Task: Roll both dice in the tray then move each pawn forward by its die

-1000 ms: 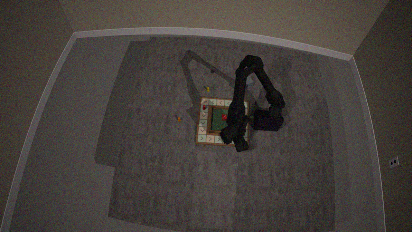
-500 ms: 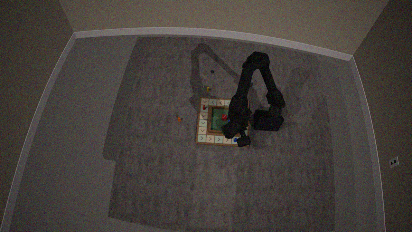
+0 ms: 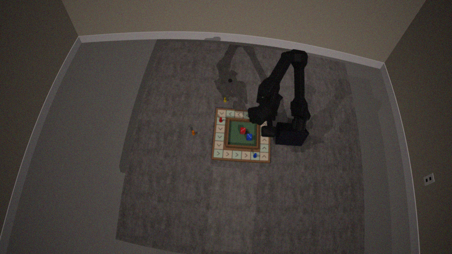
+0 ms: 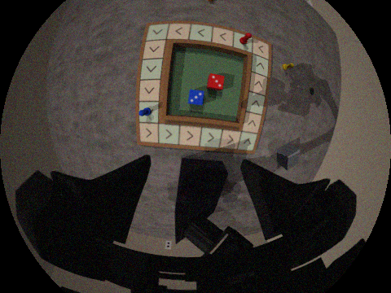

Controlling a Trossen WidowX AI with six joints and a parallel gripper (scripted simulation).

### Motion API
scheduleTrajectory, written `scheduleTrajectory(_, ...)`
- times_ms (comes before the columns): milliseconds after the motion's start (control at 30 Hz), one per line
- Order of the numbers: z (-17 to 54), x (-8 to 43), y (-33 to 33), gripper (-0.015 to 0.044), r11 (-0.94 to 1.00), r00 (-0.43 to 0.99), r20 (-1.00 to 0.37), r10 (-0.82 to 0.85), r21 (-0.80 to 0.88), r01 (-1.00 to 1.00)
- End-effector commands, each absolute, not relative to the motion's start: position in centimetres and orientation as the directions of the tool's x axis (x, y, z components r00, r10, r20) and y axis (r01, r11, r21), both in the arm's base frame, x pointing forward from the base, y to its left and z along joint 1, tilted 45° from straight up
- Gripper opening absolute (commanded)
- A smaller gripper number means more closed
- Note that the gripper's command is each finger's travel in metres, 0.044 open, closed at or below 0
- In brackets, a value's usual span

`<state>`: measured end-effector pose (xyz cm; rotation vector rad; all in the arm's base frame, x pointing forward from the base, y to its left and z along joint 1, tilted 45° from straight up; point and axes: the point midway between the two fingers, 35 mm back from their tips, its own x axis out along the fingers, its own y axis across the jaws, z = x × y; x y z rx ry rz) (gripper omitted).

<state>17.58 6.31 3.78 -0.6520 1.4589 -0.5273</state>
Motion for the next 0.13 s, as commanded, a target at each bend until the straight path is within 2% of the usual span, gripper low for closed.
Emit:
scheduleTrajectory(0,3.73,17.58,6.30,0.0440,0.720,0.052,-0.724,-0.688,-0.690,-0.070)
scheduleTrajectory(100,3.73,17.58,6.30,0.0440,0.720,0.052,-0.724,-0.688,-0.690,-0.070)
